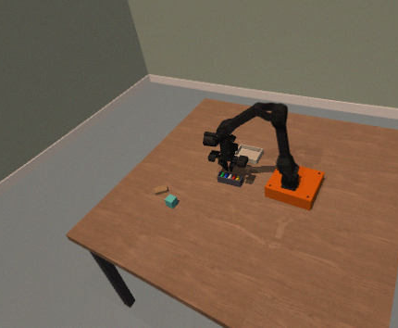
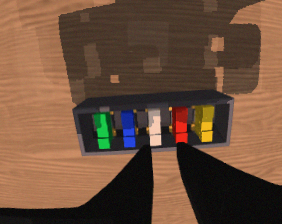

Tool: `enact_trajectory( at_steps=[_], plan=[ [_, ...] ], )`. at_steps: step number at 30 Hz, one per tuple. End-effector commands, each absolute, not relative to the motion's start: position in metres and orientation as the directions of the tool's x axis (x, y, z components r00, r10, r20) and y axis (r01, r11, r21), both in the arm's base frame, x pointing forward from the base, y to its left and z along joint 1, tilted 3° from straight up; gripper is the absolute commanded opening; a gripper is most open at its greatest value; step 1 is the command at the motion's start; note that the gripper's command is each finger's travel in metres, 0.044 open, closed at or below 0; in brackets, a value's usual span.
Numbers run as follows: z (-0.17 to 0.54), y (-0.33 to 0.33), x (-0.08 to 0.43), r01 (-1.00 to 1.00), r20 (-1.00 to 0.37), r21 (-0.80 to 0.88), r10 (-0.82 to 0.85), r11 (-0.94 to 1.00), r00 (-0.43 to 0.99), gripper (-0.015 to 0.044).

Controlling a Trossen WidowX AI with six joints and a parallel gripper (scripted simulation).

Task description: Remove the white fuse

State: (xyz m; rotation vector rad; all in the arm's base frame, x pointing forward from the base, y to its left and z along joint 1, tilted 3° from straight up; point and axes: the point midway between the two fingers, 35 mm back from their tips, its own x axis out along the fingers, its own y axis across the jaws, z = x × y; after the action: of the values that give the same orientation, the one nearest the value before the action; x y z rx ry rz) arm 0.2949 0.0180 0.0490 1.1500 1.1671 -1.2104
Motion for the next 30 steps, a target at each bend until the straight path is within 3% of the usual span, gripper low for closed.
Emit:
enact_trajectory(
  at_steps=[1, 30],
  plan=[
    [0.049, 0.018, 0.297, 1.000, -0.998, 0.014, -0.055, 0.014, 0.015, 0.0074],
    [0.021, 0.016, 0.298, 1.000, -0.998, 0.014, -0.055, 0.014, 0.015, 0.0074]
  ],
)
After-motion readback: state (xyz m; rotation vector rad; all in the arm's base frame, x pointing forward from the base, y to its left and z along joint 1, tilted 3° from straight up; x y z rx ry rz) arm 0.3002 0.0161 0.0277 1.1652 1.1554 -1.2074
